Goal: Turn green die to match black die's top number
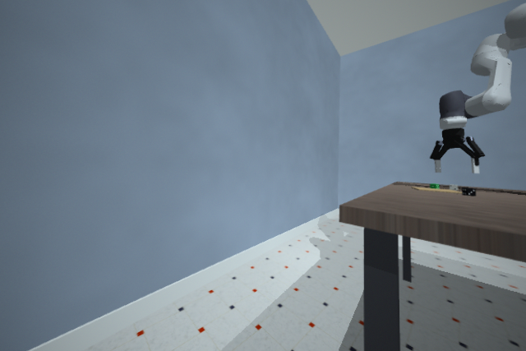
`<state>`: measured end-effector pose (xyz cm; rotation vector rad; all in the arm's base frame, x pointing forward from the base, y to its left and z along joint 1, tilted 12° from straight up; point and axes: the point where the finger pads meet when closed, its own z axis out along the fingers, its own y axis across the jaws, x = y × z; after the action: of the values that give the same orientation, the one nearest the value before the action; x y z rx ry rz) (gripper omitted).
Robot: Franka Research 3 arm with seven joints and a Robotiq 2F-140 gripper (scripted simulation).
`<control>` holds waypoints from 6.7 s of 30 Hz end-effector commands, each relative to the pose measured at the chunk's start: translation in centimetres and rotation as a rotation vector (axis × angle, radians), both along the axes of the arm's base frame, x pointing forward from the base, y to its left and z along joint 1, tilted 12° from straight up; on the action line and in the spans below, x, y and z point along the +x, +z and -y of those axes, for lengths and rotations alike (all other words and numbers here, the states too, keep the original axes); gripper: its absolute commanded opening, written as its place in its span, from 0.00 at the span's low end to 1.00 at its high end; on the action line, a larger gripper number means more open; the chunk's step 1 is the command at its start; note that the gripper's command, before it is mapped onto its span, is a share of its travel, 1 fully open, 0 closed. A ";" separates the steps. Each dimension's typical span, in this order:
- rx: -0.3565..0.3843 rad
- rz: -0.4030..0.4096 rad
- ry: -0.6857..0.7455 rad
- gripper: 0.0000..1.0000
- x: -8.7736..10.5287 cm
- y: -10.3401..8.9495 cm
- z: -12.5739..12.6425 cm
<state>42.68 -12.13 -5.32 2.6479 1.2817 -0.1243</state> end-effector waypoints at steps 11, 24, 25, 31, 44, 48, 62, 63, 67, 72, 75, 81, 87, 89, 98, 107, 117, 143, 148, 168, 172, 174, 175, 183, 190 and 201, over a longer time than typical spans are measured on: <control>0.006 0.037 -0.056 1.00 0.8 -2.2 0.1; 0.006 0.037 -0.056 1.00 0.8 -2.2 0.1; 0.006 0.037 -0.056 1.00 0.8 -2.2 0.1; 0.006 0.037 -0.056 1.00 0.8 -2.2 0.1; 0.006 0.037 -0.056 1.00 0.8 -2.2 0.1; 0.006 0.037 -0.056 1.00 0.8 -2.2 0.1; 0.006 0.037 -0.056 1.00 3.4 -2.7 -2.3; 0.006 0.037 -0.056 1.00 3.9 -2.7 -2.8; 0.006 0.037 -0.056 1.00 4.9 -2.9 -3.8; 0.006 0.037 -0.056 1.00 7.0 -3.2 -5.7; 0.006 0.037 -0.056 1.00 7.5 -3.3 -6.1; 0.006 0.037 -0.056 1.00 7.6 -3.3 -6.2; 0.006 0.037 -0.056 1.00 7.6 -3.3 -6.2; 0.006 0.037 -0.056 1.00 7.6 -3.3 -6.2; 0.006 0.037 -0.056 1.00 7.6 -3.3 -6.2; 0.006 0.037 -0.056 1.00 7.6 -3.3 -6.2; 0.006 0.037 -0.056 1.00 7.6 -3.3 -6.2; 0.006 0.037 -0.056 1.00 3.5 -5.7 -16.8; 0.006 0.037 -0.056 1.00 1.9 -6.7 -20.9; 0.006 0.037 -0.056 1.00 -1.0 -8.4 -28.5; 0.006 0.037 -0.056 1.00 -1.1 -8.4 -28.7; 0.006 0.037 -0.056 1.00 -1.1 -8.4 -28.7; 0.006 0.037 -0.056 1.00 -1.1 -8.4 -28.7; 0.006 0.037 -0.056 1.00 -1.1 -8.4 -28.7; 0.006 0.037 -0.056 1.00 -1.1 -8.4 -28.7; 0.006 0.037 -0.056 1.00 -1.1 -8.4 -28.7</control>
<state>41.50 16.44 -13.73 2.6720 1.2078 -0.0830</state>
